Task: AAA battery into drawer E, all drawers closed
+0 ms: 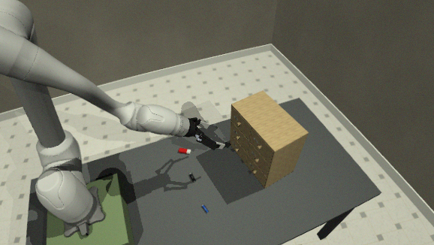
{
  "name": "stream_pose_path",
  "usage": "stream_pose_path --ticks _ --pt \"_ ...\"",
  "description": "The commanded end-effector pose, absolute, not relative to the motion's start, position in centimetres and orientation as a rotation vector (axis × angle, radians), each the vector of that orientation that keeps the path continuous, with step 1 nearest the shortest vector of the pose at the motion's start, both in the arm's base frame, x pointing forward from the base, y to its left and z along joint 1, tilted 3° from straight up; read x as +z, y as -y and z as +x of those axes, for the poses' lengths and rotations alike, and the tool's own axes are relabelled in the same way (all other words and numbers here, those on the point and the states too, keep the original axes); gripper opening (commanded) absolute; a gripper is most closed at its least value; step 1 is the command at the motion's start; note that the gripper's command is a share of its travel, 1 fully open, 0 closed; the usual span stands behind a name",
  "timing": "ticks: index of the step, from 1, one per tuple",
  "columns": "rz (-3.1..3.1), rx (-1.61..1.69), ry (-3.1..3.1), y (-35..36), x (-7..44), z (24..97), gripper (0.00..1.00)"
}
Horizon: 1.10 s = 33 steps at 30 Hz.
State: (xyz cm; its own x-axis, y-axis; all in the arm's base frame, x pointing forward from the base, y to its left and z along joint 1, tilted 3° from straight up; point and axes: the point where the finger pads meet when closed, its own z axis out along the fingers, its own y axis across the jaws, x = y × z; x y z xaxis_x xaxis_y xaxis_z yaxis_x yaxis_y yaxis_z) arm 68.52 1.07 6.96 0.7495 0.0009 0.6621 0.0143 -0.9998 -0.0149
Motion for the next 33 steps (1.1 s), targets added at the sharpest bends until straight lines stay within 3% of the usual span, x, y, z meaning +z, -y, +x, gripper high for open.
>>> stream_pose_path --ticks 1,33 --pt "-2.915 -1.047 0.026 -1.0 7.1 68.4 1.00" --pt "-2.990 -0.830 0.028 -0.8 8.5 67.3 1.00"
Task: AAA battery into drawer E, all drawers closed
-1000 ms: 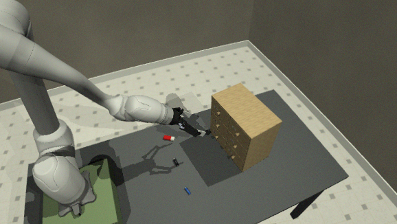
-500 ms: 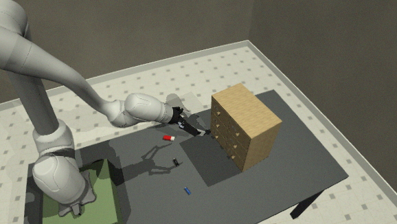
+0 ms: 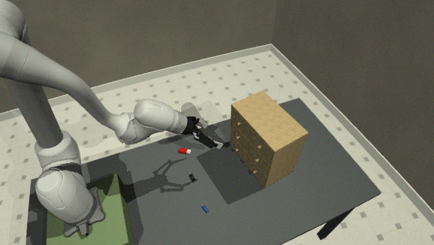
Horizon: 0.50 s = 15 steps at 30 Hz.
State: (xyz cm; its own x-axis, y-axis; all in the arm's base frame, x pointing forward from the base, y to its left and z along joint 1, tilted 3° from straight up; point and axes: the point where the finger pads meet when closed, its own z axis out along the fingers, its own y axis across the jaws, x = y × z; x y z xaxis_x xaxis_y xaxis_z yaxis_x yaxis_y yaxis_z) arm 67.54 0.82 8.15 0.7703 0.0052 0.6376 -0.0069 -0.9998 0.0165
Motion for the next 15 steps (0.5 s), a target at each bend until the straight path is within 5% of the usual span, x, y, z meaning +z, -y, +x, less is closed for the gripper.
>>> stream_pose_path --ticks 1,15 --pt "3.071 0.822 -0.029 -0.7 8.6 67.2 1.00" --pt "3.061 0.613 -0.007 -0.6 11.1 64.9 1.00"
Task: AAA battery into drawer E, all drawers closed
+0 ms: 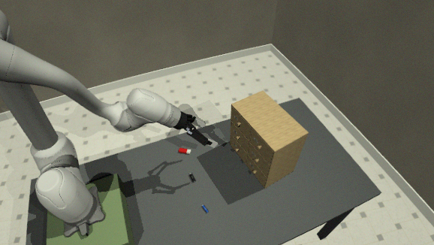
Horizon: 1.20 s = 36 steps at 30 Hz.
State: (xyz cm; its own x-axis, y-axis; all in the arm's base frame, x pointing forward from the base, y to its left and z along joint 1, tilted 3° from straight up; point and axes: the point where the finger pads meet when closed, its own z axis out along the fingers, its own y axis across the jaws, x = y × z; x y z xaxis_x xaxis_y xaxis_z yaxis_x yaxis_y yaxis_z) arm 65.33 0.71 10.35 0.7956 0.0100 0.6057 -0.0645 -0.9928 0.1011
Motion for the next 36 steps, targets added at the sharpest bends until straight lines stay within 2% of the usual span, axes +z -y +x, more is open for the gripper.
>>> stream_pose_path --ticks 1,11,20,36 --pt "3.057 0.602 -0.004 -0.6 11.2 64.7 1.00" --pt "3.051 0.446 0.010 -0.5 12.4 63.7 1.00" --pt "3.171 -0.017 -0.042 -0.4 13.2 62.9 1.00" --pt "3.171 -0.083 -0.044 -0.4 13.6 62.6 1.00"
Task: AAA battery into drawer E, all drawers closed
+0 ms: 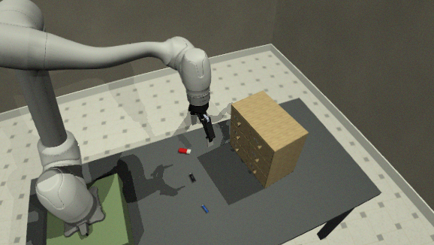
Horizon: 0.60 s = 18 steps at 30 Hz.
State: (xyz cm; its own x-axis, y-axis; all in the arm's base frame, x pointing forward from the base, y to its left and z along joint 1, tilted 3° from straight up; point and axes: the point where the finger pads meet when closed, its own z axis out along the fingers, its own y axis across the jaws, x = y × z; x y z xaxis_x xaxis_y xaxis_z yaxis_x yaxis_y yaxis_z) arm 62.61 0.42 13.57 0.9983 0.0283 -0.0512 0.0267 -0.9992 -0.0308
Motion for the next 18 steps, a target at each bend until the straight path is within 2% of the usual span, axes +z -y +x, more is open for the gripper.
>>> stream_pose_path --ticks 1,11,18 --pt "-3.110 0.082 0.043 -0.4 13.6 62.6 1.00" --pt "-3.110 0.082 0.043 -0.4 13.6 62.5 1.00" --pt "-3.110 0.082 0.043 3.4 13.8 57.2 1.00"
